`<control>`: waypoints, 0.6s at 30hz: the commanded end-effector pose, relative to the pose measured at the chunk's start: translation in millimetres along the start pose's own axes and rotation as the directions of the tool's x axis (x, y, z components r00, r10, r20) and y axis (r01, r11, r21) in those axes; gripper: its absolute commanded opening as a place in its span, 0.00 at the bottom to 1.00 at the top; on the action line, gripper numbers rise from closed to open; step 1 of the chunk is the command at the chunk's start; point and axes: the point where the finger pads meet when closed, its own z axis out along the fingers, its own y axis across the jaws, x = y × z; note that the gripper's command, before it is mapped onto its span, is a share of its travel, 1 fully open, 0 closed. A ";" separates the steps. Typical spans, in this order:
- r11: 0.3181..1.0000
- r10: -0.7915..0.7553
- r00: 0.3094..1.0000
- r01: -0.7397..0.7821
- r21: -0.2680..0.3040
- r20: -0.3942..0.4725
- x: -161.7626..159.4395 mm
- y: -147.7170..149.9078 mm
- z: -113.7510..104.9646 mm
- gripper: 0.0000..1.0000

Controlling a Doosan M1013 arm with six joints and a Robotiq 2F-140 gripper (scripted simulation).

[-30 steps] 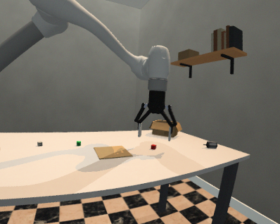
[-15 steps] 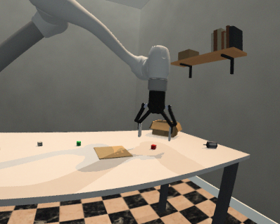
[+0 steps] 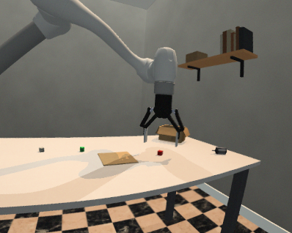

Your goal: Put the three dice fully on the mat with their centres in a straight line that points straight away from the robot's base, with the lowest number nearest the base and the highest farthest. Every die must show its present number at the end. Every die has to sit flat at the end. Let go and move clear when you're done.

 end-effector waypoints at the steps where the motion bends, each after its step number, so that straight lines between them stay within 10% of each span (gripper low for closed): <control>1: 1.000 0.000 1.000 0.000 0.001 0.002 -0.3 0.4 -1.7 1.00; 18: 1.000 0.000 1.000 0.000 0.001 0.002 18.9 42.0 -1.6 1.00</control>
